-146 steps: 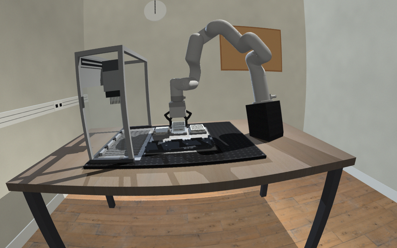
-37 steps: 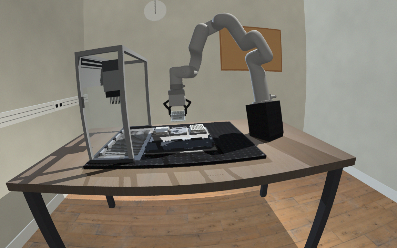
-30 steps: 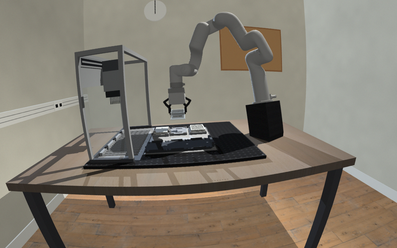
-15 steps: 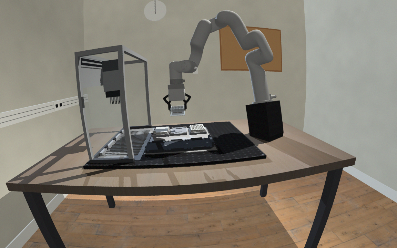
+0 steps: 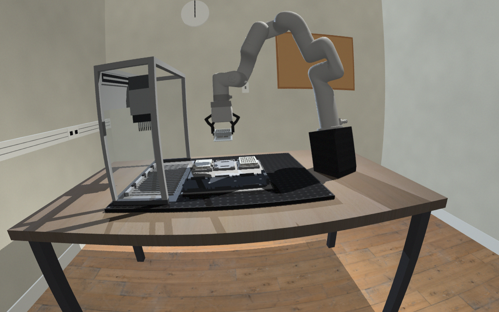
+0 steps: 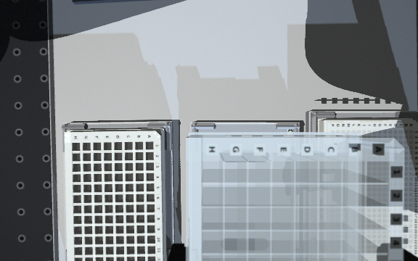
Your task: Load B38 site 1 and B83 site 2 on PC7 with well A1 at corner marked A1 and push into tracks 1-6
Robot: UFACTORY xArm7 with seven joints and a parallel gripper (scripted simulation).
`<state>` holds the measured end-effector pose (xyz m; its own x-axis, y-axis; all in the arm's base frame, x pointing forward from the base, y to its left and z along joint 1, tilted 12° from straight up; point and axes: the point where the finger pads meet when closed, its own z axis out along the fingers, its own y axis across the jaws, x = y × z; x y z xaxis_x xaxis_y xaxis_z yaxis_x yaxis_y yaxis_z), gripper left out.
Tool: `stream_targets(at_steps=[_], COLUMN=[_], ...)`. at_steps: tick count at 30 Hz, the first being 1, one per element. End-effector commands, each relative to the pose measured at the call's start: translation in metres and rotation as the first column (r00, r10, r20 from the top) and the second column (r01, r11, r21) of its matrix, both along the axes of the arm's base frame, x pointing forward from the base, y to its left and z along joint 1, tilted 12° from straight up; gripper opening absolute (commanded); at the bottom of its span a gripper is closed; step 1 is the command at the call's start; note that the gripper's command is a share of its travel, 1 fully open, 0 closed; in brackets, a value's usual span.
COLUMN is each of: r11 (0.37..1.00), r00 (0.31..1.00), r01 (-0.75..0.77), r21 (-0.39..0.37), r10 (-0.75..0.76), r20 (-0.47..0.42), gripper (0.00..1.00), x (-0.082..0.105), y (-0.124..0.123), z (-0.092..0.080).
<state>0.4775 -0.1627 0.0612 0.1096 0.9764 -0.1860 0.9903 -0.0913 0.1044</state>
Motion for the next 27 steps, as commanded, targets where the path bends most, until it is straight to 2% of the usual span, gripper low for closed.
stream_targets(at_steps=[1,11,18,25,27], r11=[1.000,1.000,0.974,0.897,0.897], r00=[1.000,1.000,0.973,0.894,0.894], r01=[0.000,0.000,0.225,0.437,0.437], r21=[-0.001,-0.001,0.025,0.059,0.059], r10=[0.000,0.000,-0.226,-0.441,-0.441], r20=[0.003,0.003,0.046,0.082,0.082], gripper=[0.00,0.00,0.00,0.00,0.00], x=[0.001,0.001,0.005,0.010,0.010], y=[0.001,0.001,0.035,0.069,0.069], z=[0.005,0.005,-0.001,-0.008,-0.008])
